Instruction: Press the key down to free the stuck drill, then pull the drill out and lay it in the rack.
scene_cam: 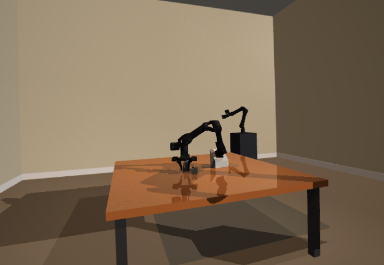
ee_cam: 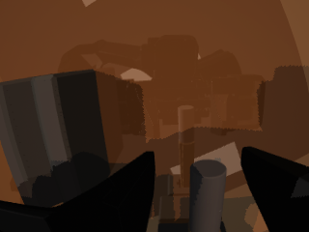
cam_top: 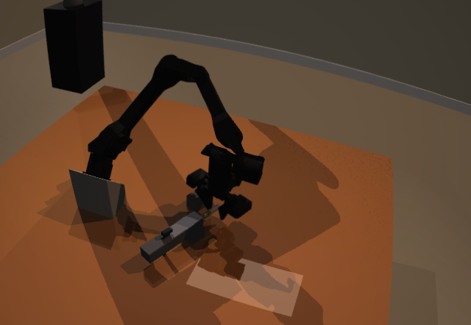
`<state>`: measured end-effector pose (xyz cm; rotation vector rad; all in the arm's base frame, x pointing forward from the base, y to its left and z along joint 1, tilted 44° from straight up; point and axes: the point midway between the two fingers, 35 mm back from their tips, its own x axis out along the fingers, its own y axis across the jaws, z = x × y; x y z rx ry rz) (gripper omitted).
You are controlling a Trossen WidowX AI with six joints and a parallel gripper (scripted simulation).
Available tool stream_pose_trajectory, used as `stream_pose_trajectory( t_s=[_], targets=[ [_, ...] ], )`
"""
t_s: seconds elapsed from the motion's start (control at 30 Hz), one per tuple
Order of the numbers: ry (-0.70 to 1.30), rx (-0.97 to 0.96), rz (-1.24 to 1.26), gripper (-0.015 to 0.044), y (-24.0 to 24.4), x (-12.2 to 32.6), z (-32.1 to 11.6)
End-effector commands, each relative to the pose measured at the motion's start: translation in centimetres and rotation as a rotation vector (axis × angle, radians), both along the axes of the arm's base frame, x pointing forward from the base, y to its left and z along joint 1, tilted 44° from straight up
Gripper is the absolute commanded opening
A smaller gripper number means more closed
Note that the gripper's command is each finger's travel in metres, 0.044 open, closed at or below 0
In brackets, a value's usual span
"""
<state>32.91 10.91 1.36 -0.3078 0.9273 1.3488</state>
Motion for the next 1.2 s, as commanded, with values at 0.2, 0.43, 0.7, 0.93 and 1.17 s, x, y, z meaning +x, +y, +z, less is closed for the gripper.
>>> stream_pose_trajectory(
  t_s=[0.2, 0.43, 0.7, 0.93, 1.17],
  targets=[
    [-0.002, 0.002, -0.003, 0.044, -0.2, -0.2, -0.4],
    [-0.002, 0.002, -0.003, 0.044, -0.4, -0.3, -0.7],
    [-0.002, 0.002, -0.003, 0.044, -0.5, -0.5, -1.1],
    [-0.002, 0.002, -0.003, 0.044, -0.6, -0.6, -1.3],
    [-0.002, 0.002, -0.003, 0.044, -0.7, -0.7, -1.6]
  ],
)
